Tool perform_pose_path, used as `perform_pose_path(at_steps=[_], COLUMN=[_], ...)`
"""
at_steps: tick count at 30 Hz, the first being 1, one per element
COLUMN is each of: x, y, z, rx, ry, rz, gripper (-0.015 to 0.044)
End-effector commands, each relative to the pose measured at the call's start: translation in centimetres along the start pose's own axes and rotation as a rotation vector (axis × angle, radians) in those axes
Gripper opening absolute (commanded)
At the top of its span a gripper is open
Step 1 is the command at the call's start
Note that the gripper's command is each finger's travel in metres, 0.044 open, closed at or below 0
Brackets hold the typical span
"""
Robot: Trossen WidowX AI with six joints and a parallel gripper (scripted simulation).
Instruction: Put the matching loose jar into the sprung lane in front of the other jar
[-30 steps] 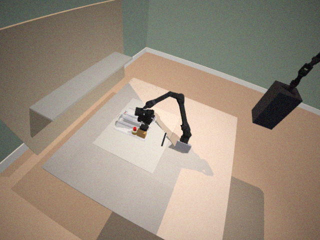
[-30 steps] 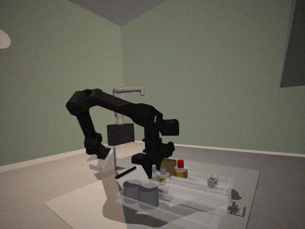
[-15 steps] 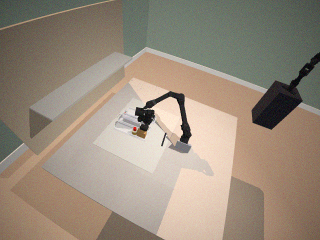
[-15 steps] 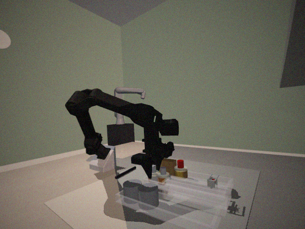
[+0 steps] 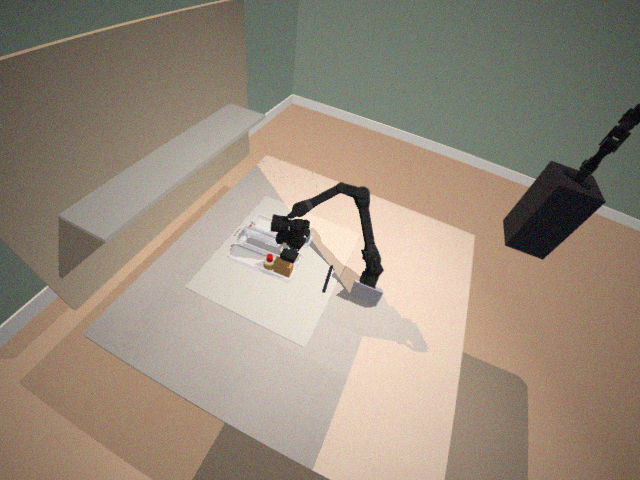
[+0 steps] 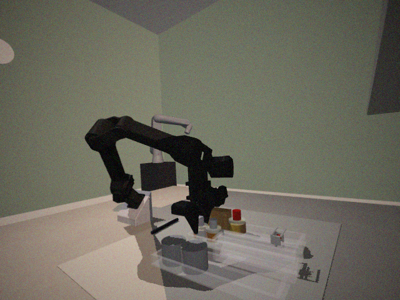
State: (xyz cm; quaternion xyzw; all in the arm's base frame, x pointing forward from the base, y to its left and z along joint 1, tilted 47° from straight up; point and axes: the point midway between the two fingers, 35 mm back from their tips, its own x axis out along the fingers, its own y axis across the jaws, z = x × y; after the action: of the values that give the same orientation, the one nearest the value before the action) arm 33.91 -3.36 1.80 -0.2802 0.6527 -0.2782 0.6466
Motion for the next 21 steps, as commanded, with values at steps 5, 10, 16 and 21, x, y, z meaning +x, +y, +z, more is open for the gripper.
perform_pose_path(at_steps=[5,10,16,21], x=[0.01,0.01,0.01,0.01], y=[-0.10,-0.10,-0.10,-0.10], z=[-0.04,-0.13,-0.23,-0.31], rx=[0.003,0.003,0.003,0.003], ry=[-0.005,-0.005,-0.005,-0.005], rz=[-0.005,-0.005,-0.005,-0.005], gripper=[0.0000,0.0000,0.0000,0.0000])
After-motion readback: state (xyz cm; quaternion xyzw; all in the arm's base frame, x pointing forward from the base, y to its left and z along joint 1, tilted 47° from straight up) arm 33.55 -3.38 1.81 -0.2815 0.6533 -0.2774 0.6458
